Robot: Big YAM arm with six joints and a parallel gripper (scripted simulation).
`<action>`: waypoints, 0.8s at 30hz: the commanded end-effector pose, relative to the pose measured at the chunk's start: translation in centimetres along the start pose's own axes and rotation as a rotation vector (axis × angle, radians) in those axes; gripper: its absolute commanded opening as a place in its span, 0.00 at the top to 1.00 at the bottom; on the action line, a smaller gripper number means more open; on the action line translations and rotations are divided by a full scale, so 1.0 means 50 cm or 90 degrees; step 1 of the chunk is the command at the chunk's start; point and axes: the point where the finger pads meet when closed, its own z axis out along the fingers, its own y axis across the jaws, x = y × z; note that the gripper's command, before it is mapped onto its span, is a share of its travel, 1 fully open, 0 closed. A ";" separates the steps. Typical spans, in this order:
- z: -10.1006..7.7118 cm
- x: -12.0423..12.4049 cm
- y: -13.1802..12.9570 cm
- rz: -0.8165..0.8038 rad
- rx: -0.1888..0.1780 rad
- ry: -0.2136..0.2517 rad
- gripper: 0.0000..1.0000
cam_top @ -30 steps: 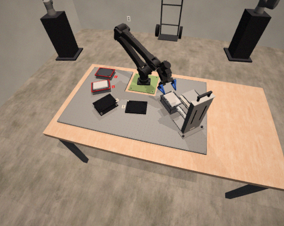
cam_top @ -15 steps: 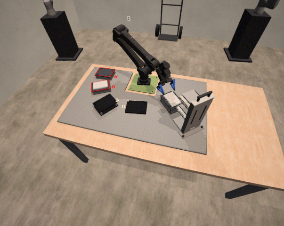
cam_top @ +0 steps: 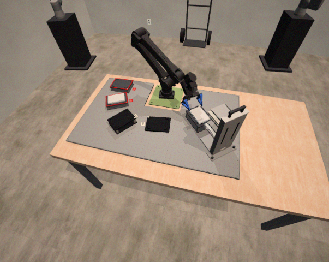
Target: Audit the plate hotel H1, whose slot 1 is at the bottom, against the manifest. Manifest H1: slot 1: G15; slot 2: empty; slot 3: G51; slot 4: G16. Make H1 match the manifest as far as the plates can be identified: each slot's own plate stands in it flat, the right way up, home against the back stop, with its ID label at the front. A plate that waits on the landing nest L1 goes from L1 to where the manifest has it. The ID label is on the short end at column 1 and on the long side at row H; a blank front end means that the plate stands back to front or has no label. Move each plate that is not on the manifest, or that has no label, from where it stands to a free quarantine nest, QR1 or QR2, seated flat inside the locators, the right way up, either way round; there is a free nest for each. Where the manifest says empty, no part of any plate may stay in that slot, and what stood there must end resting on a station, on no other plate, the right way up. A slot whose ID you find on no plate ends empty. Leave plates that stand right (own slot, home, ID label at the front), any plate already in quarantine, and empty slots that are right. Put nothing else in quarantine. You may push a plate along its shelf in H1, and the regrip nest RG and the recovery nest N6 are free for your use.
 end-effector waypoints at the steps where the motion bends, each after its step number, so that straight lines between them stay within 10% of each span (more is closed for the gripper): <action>1: 0.001 -0.011 0.011 0.009 -0.009 -0.016 0.00; 24: 0.020 -0.007 0.013 0.012 -0.007 -0.027 0.00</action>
